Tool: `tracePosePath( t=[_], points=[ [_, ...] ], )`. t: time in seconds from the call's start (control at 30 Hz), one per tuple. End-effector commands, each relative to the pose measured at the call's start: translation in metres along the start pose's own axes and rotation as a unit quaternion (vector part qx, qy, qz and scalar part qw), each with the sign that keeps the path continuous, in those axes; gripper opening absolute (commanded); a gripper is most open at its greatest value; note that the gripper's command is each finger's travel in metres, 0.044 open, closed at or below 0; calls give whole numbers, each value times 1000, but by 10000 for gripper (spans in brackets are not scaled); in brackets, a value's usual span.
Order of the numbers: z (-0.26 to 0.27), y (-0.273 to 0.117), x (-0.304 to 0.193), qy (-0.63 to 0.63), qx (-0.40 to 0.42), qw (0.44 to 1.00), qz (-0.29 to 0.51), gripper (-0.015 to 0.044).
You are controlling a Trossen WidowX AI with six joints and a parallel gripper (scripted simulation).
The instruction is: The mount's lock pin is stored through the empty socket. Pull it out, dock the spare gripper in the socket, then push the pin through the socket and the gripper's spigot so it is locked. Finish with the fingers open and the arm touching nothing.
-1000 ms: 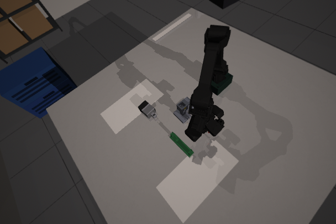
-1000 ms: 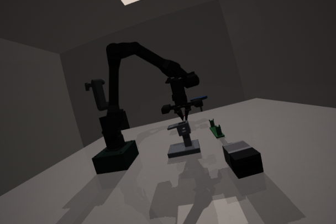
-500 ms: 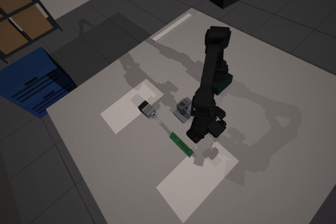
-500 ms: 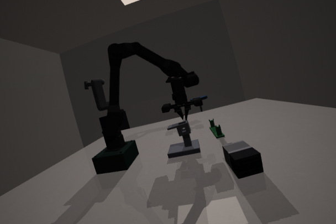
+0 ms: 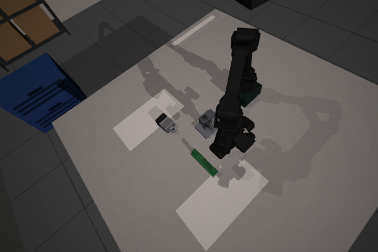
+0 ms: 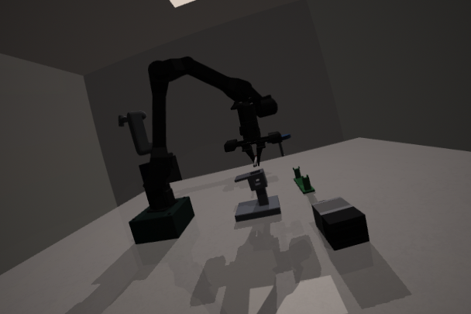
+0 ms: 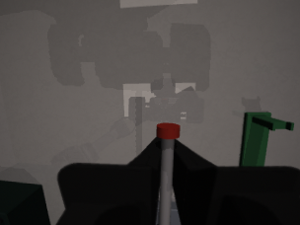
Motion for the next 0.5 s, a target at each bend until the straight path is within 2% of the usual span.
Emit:
tracePosePath(
  t=[0.0, 0.47],
  points=[
    [0, -9, 1, 0, -1, 1000, 0, 0],
    [-17, -7, 4, -2, 1, 1000, 0, 0]
  ],
)
Point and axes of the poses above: the point midway between the two fingers, 35 mm back from their tips, its own y axis out along the fingers, its own z axis across the jaws, x = y × z, the point moved 6 cm from there along -y, back along the fingers, and after that the axes turned 13 degrees about -y, right-handed, at the moved point
